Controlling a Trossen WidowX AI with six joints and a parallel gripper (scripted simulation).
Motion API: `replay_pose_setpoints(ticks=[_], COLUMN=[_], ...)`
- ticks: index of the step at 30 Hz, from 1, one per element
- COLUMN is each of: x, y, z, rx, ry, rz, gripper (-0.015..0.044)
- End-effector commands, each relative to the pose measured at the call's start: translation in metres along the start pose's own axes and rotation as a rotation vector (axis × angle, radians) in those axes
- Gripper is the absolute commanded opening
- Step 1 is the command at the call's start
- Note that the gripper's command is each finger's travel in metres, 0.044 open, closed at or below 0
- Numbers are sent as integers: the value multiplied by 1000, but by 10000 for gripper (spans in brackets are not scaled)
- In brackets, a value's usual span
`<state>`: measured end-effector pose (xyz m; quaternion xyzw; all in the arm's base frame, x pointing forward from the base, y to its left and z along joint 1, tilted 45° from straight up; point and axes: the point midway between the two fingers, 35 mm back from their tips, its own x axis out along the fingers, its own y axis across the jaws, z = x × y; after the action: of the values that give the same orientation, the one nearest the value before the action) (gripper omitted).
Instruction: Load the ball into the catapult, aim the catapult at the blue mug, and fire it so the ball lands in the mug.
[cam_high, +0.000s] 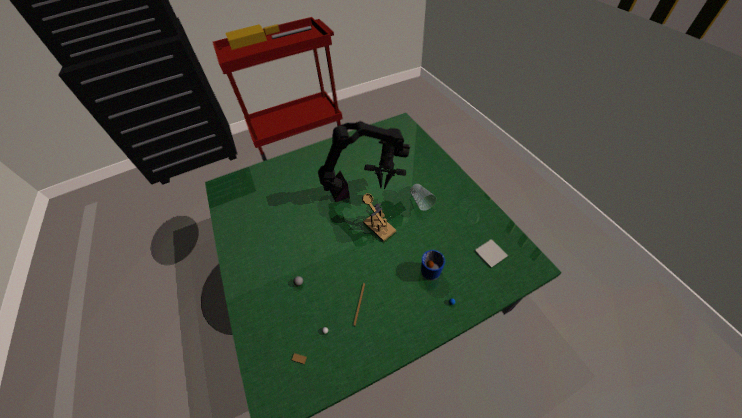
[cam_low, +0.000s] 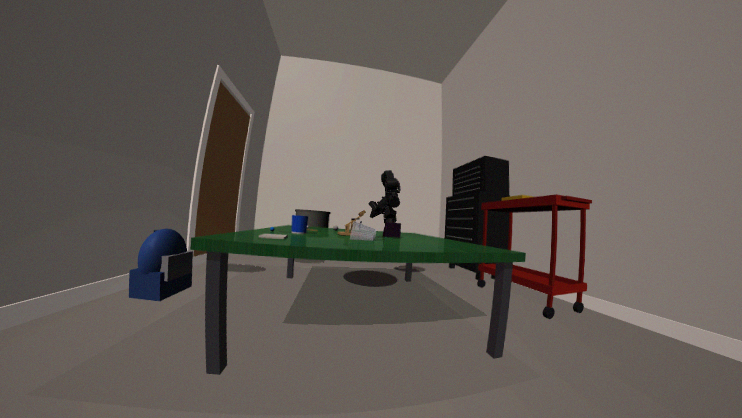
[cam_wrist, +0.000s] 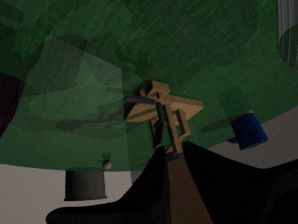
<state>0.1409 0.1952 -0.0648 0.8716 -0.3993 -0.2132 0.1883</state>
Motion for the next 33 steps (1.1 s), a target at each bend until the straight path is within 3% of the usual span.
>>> replay_pose_setpoints(ticks=[1, 12, 33], x=[3, 5, 20], y=[-9, -50, -125], z=[-2, -25, -107], rx=[60, 353, 975], ry=[-40, -225, -510], rz=[7, 26, 74], gripper=[157, 440, 440])
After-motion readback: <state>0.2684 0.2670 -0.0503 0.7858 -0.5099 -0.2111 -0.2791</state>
